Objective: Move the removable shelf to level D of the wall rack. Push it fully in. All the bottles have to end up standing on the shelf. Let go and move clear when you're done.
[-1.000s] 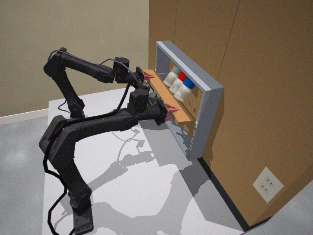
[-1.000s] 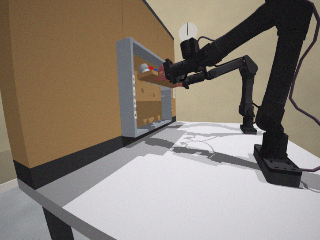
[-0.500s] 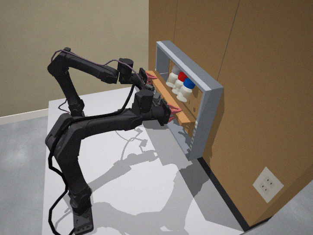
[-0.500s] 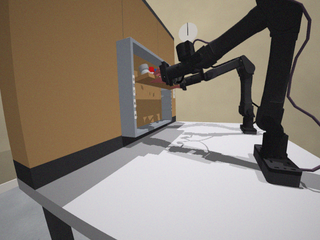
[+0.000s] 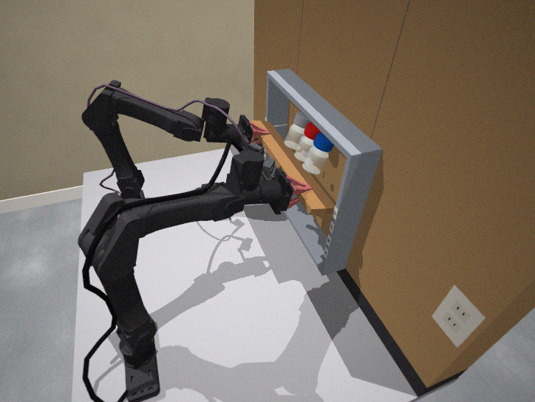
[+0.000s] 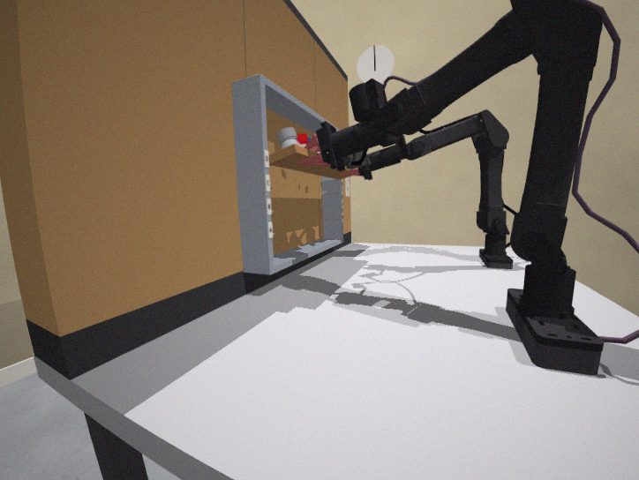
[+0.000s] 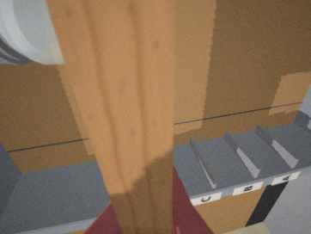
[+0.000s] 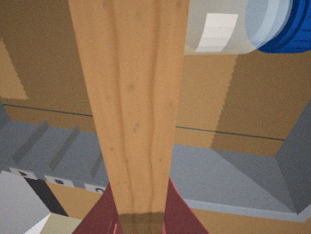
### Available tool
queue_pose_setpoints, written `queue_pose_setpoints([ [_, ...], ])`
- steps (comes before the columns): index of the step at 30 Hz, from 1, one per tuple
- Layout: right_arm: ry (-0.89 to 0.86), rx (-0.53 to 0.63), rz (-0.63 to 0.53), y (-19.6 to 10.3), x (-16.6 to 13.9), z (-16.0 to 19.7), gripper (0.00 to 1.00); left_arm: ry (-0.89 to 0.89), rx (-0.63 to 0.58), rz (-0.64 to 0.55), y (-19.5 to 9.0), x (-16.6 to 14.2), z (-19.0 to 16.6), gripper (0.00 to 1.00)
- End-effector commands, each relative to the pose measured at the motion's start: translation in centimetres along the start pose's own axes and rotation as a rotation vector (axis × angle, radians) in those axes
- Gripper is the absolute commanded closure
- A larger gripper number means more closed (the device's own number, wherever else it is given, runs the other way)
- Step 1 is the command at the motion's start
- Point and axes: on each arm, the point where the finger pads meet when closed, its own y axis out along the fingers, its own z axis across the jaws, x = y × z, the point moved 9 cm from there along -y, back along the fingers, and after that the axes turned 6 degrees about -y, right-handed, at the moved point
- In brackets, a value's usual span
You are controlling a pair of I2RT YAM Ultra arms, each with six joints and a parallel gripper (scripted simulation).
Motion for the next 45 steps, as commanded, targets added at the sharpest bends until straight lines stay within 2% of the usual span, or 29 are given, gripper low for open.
queue_pose_setpoints([
  [1, 0.026, -0.222, 0.028, 1.4, -1.1, -5.7, 1.00, -0.017, 0.222, -0.020, 1.6, 0.3, 5.7, 1.00],
  [45, 0.026, -0.222, 0.028, 5.6, -1.3, -6.8, 1.00, -0.017, 0.222, -0.020, 5.7, 0.4, 6.8, 1.00],
])
